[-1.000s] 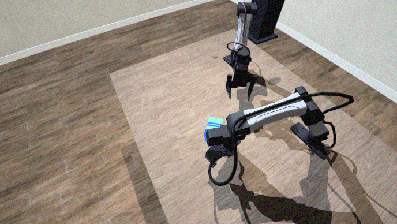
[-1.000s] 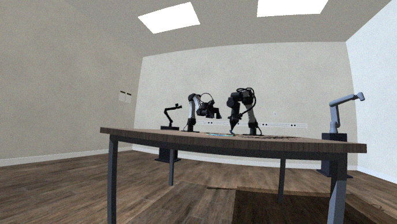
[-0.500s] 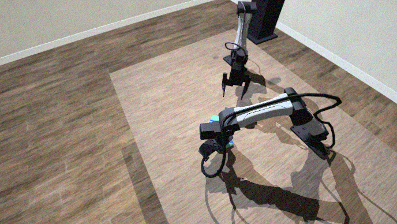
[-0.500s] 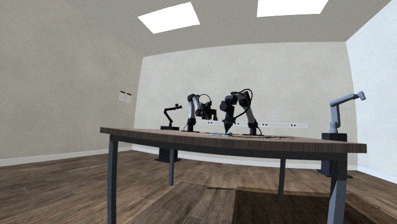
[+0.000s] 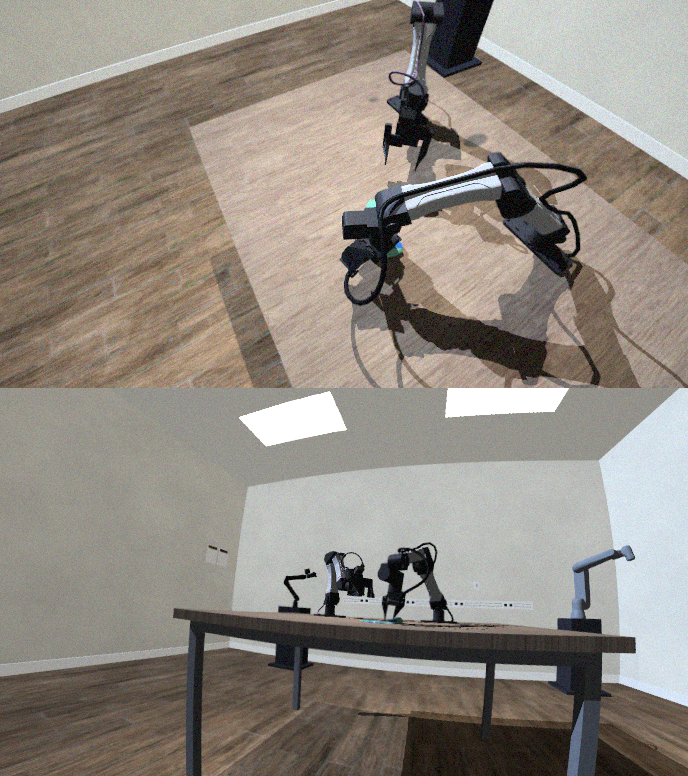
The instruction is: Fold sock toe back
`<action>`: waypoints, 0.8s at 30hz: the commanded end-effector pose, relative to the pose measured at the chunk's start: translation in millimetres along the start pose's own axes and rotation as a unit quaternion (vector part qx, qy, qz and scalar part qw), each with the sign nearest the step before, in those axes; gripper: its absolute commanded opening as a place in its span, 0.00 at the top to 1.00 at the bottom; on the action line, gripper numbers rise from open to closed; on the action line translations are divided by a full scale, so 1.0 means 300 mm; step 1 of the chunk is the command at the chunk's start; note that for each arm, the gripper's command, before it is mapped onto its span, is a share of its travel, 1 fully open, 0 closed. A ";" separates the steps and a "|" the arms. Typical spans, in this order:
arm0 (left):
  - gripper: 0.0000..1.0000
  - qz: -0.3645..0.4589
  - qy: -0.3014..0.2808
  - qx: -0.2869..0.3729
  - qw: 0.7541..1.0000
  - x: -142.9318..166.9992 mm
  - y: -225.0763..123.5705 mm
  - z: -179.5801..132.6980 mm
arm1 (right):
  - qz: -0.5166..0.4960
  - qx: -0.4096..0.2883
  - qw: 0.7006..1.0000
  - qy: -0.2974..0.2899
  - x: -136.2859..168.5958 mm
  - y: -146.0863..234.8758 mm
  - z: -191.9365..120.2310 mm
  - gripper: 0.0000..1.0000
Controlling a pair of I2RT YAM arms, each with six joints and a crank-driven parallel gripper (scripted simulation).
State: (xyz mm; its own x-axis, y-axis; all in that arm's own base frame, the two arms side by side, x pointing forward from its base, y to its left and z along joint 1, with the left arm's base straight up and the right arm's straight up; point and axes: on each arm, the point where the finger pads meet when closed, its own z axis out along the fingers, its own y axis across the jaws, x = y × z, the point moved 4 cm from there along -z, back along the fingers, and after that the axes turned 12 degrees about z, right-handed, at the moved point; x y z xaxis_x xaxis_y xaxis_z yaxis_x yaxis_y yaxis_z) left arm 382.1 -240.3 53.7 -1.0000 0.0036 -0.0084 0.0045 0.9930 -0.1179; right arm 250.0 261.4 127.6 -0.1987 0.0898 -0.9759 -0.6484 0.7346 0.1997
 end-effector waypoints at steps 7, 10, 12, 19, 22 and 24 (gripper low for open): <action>0.35 0.004 -0.047 0.019 0.999 -0.035 -0.003 -0.208 | -0.002 -0.015 0.998 -0.053 -0.079 0.002 -0.024 0.00; 0.31 0.002 -0.024 0.009 1.000 -0.033 0.006 -0.184 | -0.002 -0.021 0.997 -0.068 -0.105 0.008 -0.025 0.00; 0.31 0.000 -0.008 -0.002 1.000 -0.027 0.013 -0.173 | -0.002 -0.024 0.997 -0.077 -0.120 0.011 -0.029 0.00; 0.31 0.000 -0.053 0.004 0.999 -0.041 -0.009 -0.232 | 0.000 -0.032 0.995 -0.096 -0.159 0.020 -0.038 0.00; 0.31 -0.002 -0.081 -0.001 0.997 -0.052 -0.013 -0.222 | 0.002 -0.036 0.994 -0.100 -0.175 0.026 -0.043 0.00; 0.31 -0.002 -0.098 -0.005 0.995 -0.055 -0.015 -0.225 | 0.003 -0.038 0.994 -0.105 -0.189 0.030 -0.044 0.00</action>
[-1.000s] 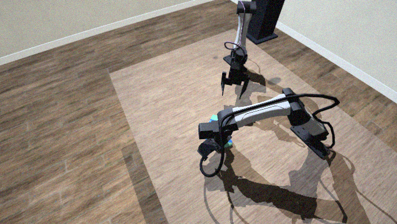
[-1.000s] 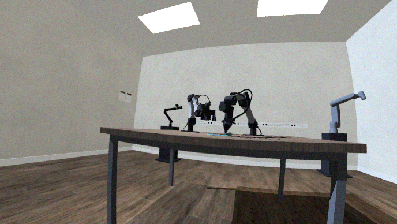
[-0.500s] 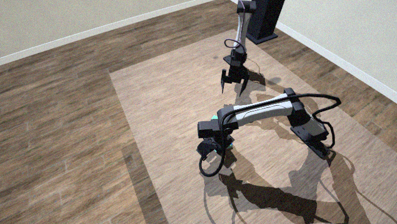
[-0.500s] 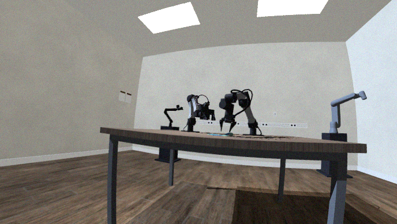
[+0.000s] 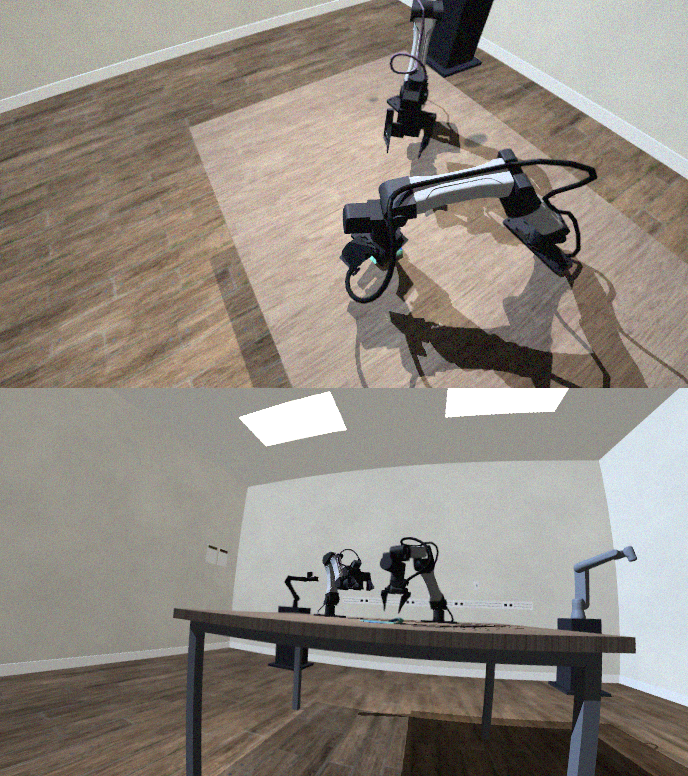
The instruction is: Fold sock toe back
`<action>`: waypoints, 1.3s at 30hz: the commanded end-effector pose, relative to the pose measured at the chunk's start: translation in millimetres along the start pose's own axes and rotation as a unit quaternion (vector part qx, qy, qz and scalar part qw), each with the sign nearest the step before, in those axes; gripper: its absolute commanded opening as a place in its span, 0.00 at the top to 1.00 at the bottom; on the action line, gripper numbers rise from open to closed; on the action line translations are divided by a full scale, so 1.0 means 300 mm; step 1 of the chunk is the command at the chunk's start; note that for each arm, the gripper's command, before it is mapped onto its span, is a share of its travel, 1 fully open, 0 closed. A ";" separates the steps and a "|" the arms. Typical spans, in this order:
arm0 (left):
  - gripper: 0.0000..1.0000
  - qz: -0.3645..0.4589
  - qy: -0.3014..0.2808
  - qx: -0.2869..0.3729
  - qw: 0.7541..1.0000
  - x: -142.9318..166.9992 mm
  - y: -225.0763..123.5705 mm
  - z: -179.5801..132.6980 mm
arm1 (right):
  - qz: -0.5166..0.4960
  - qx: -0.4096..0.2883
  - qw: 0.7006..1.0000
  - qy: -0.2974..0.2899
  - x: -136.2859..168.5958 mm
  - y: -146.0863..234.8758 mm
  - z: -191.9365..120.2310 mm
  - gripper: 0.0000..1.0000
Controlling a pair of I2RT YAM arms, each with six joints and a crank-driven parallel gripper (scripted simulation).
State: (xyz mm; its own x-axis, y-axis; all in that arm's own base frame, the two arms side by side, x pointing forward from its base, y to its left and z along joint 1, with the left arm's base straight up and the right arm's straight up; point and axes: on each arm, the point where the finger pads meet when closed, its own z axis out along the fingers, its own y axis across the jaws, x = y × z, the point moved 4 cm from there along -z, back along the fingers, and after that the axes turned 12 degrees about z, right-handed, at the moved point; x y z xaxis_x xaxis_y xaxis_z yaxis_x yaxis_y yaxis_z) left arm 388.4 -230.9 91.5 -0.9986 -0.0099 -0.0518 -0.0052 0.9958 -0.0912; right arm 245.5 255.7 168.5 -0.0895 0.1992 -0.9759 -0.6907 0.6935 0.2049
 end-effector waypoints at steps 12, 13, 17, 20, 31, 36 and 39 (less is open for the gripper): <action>0.31 0.011 -0.152 -0.021 0.988 0.029 -0.035 -0.111 | 0.004 -0.014 0.999 -0.039 -0.095 0.018 0.002 0.00; 0.31 0.013 -0.153 -0.022 0.988 0.042 -0.035 -0.112 | 0.004 -0.014 0.999 -0.039 -0.095 0.018 0.002 0.00; 0.31 0.019 -0.153 -0.024 0.988 0.058 -0.033 -0.112 | 0.004 -0.014 0.999 -0.039 -0.095 0.018 0.002 0.00; 0.31 0.022 -0.170 -0.027 0.985 0.042 -0.021 -0.115 | 0.004 -0.014 0.999 -0.039 -0.095 0.018 0.002 0.00; 0.31 0.030 -0.268 -0.050 0.962 0.015 0.069 -0.145 | 0.004 -0.014 0.999 -0.039 -0.095 0.018 0.002 0.00; 0.31 0.037 -0.330 -0.074 0.940 0.036 0.164 -0.157 | 0.009 -0.033 0.998 -0.047 -0.108 0.046 0.015 0.00; 0.31 0.040 -0.357 -0.085 0.929 0.055 0.216 -0.163 | 0.012 -0.058 0.997 -0.048 -0.115 0.078 0.030 0.00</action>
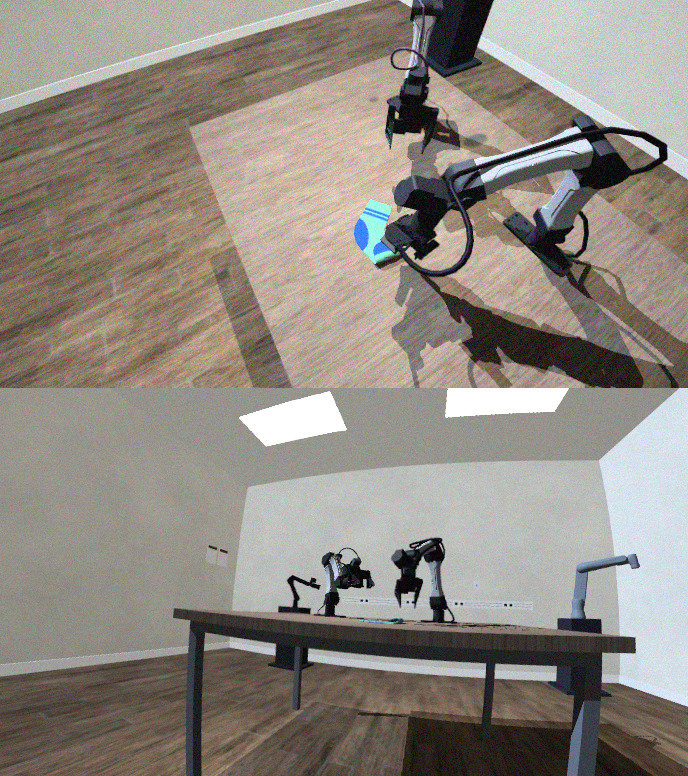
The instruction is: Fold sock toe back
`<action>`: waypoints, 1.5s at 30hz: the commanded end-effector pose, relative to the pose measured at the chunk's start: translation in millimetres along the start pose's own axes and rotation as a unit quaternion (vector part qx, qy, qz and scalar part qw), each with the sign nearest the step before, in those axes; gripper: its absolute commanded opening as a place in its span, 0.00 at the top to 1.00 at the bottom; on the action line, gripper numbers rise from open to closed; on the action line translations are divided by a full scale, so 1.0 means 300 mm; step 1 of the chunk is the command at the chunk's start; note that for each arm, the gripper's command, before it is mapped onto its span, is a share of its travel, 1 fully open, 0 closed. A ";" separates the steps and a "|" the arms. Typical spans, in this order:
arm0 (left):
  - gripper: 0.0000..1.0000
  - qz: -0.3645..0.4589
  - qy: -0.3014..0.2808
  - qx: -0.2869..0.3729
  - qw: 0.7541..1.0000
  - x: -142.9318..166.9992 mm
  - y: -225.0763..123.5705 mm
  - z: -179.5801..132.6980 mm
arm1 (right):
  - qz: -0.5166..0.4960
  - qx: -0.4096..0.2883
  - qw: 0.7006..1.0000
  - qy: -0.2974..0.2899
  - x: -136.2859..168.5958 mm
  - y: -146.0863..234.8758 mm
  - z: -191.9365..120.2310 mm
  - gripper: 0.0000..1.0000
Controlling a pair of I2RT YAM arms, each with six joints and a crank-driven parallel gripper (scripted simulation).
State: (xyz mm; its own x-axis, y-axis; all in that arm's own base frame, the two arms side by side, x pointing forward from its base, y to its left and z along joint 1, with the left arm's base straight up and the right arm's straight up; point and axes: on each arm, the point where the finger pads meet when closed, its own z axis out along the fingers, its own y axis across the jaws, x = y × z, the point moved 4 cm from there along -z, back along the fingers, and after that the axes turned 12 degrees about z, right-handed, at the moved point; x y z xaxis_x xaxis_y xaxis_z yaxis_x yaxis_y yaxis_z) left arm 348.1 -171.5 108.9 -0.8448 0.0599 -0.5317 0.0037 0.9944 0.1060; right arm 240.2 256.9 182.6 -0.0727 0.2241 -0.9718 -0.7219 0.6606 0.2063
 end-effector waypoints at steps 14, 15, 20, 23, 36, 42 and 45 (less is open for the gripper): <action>0.31 0.002 -0.167 -0.028 0.986 -0.027 0.168 -0.032 | 0.015 -0.085 0.996 -0.031 -0.096 0.125 0.090 0.00; 0.31 0.002 -0.167 -0.029 0.986 -0.023 0.172 -0.032 | 0.016 -0.086 0.996 -0.030 -0.097 0.128 0.093 0.00; 0.31 0.000 -0.165 -0.029 0.986 -0.020 0.176 -0.035 | 0.014 -0.087 0.996 -0.024 -0.093 0.133 0.101 0.00; 0.31 0.001 -0.160 -0.030 0.987 -0.011 0.176 -0.031 | 0.012 -0.085 0.996 -0.019 -0.090 0.135 0.113 0.00; 0.31 0.000 -0.162 -0.029 0.986 -0.017 0.175 -0.034 | 0.007 -0.078 0.997 -0.011 -0.092 0.144 0.142 0.00; 0.66 0.010 -0.147 -0.018 0.989 -0.011 0.164 -0.025 | 0.005 -0.074 0.997 -0.002 -0.082 0.147 0.157 0.00; 0.66 0.025 -0.107 -0.008 0.994 0.024 0.160 -0.002 | 0.004 -0.070 0.998 0.008 -0.065 0.143 0.161 0.00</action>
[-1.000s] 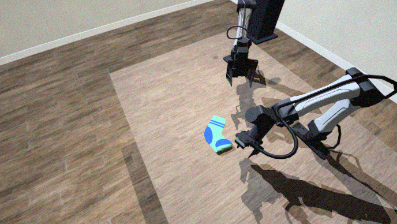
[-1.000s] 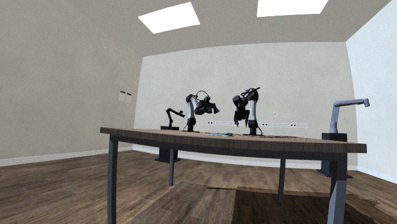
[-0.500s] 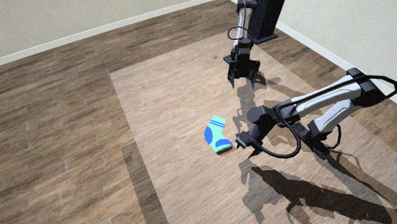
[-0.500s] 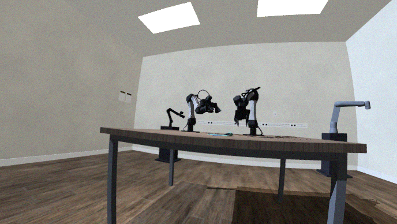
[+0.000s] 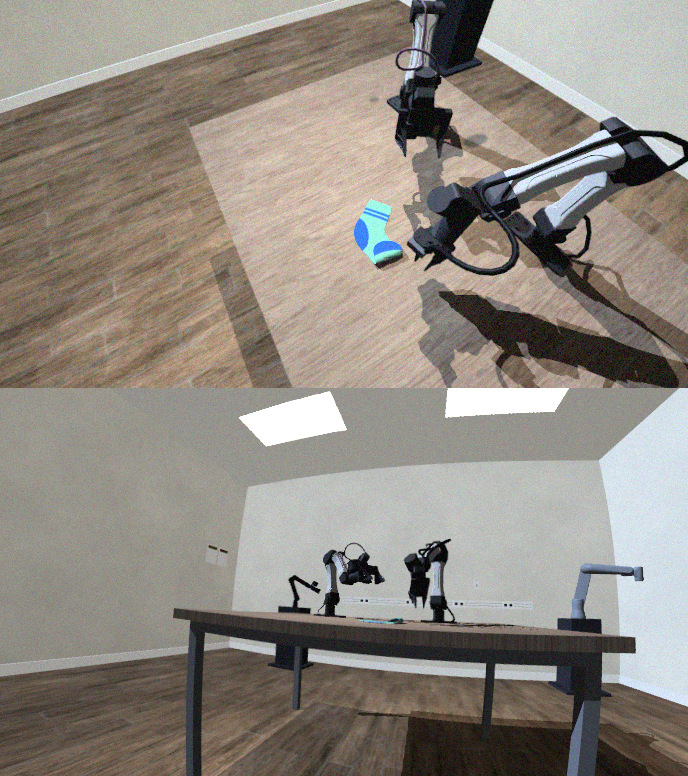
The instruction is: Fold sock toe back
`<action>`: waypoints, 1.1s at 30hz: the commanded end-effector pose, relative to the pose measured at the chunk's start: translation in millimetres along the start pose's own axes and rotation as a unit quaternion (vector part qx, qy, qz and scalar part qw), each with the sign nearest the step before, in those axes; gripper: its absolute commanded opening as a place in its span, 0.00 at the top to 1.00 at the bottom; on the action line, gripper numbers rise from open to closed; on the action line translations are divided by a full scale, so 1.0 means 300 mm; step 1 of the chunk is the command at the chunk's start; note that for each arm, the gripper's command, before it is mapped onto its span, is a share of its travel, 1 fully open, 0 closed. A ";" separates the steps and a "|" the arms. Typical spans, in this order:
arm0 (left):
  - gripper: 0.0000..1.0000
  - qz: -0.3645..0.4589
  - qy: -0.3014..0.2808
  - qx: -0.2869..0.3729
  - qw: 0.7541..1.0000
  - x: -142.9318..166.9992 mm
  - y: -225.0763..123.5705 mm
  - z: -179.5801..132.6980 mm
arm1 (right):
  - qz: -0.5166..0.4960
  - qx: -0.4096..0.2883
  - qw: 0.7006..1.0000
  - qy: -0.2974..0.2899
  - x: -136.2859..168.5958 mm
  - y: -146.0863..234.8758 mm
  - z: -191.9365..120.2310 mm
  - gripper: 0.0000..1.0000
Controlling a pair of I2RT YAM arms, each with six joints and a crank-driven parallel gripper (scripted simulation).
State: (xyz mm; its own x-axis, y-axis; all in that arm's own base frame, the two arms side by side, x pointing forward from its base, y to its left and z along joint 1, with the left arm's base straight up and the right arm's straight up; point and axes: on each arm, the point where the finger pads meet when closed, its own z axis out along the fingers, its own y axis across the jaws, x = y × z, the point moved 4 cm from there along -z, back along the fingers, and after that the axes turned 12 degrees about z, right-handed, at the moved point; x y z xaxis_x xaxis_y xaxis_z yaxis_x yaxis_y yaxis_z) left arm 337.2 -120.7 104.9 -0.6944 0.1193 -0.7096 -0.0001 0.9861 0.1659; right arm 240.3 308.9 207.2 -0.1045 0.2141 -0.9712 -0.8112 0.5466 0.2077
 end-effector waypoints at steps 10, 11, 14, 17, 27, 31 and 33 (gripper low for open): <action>0.66 0.034 0.135 0.074 0.988 0.015 -0.008 0.022 | -0.005 0.015 1.000 0.013 0.026 -0.009 0.038 0.00; 0.66 0.038 0.157 0.084 0.983 0.019 -0.007 0.027 | -0.005 0.017 1.000 0.017 0.034 -0.012 0.039 0.00; 0.66 0.047 0.219 0.109 0.969 0.018 -0.003 0.053 | -0.005 0.020 1.000 0.018 0.050 -0.018 0.044 0.00; 0.66 0.051 0.266 0.127 0.954 0.007 -0.001 0.088 | -0.005 0.025 0.999 0.024 0.071 -0.025 0.047 0.00; 0.66 0.059 0.343 0.159 0.924 -0.017 -0.001 0.173 | -0.004 0.033 0.999 0.040 0.132 -0.041 0.043 0.00; 0.66 0.060 0.360 0.167 0.916 -0.025 -0.004 0.207 | -0.003 0.036 0.998 0.042 0.149 -0.047 0.046 0.00; 0.66 0.060 0.365 0.170 0.913 -0.028 -0.006 0.227 | -0.003 0.037 0.998 0.043 0.158 -0.049 0.048 0.00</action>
State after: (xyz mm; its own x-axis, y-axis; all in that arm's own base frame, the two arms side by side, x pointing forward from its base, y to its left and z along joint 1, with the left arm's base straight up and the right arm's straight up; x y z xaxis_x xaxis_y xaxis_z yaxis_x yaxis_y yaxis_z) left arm 389.7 -117.1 54.5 -0.9725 0.2221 -0.0698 0.2265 0.9719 -0.0638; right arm 252.8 316.0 148.0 -0.1894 0.1048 -0.9763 -0.7616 0.6119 0.2134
